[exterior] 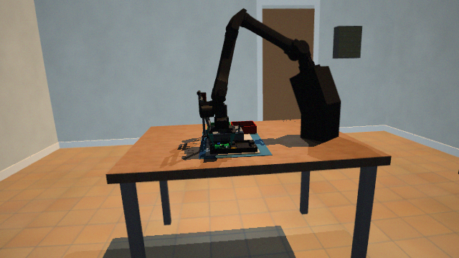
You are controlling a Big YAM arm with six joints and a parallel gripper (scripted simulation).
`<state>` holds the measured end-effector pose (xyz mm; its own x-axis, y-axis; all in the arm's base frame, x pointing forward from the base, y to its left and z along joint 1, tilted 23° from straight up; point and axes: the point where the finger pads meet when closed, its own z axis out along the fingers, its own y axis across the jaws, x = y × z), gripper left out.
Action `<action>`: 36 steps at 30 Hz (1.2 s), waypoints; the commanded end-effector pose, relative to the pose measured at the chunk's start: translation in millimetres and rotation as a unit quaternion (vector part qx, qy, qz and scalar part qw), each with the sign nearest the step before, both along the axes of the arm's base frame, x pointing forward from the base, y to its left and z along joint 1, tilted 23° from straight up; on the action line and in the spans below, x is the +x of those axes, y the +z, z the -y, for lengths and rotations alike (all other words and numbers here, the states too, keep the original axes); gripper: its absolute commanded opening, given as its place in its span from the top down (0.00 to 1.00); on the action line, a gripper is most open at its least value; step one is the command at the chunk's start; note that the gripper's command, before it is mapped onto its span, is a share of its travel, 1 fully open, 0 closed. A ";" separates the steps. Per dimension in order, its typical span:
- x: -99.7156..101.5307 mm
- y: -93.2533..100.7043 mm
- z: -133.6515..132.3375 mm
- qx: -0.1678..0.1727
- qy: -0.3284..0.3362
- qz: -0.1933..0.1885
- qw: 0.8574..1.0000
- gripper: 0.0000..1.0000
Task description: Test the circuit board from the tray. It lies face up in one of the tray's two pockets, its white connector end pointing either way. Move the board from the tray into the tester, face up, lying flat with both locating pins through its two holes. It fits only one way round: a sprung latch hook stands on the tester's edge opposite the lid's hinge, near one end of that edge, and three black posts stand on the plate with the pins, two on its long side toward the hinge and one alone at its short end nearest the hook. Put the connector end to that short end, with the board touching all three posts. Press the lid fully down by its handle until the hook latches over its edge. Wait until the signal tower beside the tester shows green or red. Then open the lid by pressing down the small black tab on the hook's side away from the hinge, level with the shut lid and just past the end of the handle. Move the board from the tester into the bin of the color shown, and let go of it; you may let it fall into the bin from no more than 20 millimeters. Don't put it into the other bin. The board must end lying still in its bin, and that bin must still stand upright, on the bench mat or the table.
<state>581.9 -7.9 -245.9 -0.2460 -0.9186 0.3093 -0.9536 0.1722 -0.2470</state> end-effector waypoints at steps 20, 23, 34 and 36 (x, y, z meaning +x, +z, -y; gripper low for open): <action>3.4 0.4 8.4 0.002 -0.003 0.004 1.000 0.19; 3.4 0.4 8.4 0.002 -0.003 0.004 1.000 0.22; 3.4 0.4 8.4 0.002 -0.003 0.004 1.000 0.22; 3.4 0.4 8.4 0.002 -0.003 0.004 1.000 0.26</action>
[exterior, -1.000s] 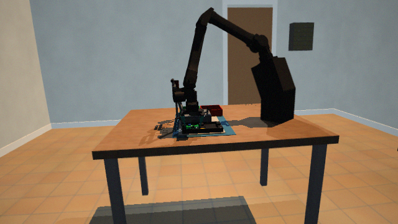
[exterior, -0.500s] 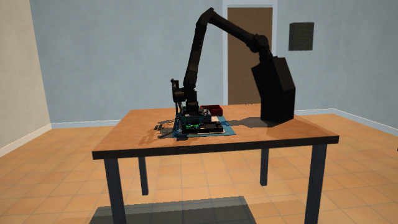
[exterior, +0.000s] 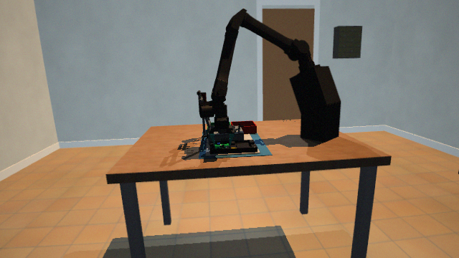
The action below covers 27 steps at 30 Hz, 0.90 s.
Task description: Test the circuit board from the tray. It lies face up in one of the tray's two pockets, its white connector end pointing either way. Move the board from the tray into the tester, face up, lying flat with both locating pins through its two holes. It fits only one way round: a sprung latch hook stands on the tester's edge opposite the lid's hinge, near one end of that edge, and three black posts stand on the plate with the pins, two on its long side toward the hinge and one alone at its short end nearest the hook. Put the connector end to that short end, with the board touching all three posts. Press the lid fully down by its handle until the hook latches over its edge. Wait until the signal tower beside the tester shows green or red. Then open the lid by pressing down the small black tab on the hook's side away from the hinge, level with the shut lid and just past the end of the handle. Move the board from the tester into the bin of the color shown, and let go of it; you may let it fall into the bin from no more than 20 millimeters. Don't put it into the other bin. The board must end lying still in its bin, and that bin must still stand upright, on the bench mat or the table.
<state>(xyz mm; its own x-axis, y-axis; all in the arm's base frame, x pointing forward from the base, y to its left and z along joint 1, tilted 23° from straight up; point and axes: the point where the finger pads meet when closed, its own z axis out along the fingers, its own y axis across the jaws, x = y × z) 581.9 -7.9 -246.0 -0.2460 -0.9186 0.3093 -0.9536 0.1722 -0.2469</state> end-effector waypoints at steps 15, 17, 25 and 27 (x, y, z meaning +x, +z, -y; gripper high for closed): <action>3.4 0.5 8.4 0.002 -0.003 0.005 1.000 0.28; 3.4 0.5 8.4 0.002 -0.003 0.005 1.000 0.28; 3.4 0.5 8.4 0.002 -0.003 0.004 1.000 0.28; 3.4 0.5 8.4 0.002 -0.003 0.005 1.000 0.28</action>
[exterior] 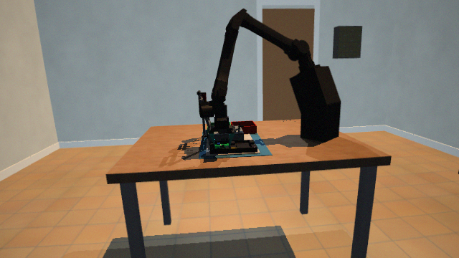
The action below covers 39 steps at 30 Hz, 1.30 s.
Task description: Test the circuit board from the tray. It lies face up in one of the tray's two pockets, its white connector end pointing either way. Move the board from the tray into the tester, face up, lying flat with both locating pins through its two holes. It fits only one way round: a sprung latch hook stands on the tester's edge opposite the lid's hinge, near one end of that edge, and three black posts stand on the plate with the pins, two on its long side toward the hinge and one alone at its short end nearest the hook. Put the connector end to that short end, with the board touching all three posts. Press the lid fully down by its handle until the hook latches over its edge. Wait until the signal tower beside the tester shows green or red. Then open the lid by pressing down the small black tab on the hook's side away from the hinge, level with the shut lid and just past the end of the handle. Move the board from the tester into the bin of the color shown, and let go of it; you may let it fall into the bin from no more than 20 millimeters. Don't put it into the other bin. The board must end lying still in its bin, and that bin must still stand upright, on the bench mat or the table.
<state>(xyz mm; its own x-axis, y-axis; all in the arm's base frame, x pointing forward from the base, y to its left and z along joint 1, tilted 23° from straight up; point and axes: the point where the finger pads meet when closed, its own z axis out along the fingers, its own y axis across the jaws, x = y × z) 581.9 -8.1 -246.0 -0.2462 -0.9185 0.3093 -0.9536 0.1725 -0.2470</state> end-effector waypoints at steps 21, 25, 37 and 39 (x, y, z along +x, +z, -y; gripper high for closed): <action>3.5 0.9 8.2 0.002 -0.003 0.005 1.000 0.28; 7.2 10.6 7.5 0.003 -0.005 0.010 1.000 0.28; 6.4 29.4 -12.3 0.002 0.002 0.013 1.000 0.28; 5.8 32.3 -14.5 0.002 0.003 0.013 1.000 0.28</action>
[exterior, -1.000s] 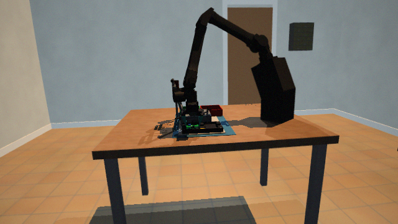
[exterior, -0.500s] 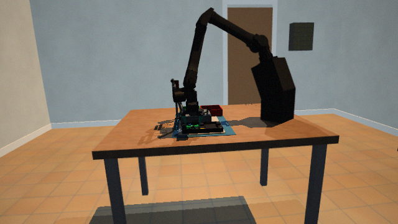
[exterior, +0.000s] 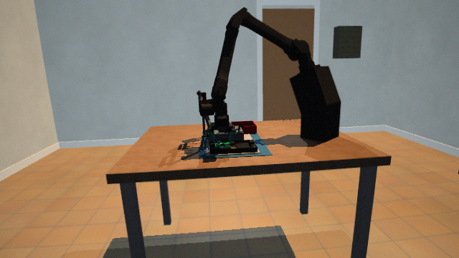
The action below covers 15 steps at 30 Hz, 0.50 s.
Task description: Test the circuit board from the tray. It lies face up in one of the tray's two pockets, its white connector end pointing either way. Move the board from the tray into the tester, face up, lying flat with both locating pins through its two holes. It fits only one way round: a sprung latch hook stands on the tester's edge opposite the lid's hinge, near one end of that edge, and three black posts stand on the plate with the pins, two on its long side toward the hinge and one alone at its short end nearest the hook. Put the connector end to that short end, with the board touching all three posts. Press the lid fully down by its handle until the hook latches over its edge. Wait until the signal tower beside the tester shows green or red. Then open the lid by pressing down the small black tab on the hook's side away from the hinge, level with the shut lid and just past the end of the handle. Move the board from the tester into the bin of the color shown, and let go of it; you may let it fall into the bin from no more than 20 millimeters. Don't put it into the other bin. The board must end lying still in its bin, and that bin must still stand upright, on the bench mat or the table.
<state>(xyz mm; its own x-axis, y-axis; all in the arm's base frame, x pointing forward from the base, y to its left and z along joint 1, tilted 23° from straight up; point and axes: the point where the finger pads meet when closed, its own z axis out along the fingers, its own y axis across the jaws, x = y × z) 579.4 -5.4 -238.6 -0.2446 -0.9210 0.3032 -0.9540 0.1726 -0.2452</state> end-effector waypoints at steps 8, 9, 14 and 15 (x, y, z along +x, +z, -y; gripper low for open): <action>11.6 35.0 -18.0 0.000 0.004 0.018 1.000 0.28; 13.3 34.8 -18.6 0.001 0.004 0.020 1.000 0.28; 9.1 37.5 -19.6 0.000 0.005 0.016 1.000 0.28; 10.6 37.4 -20.0 0.000 0.005 0.018 1.000 0.28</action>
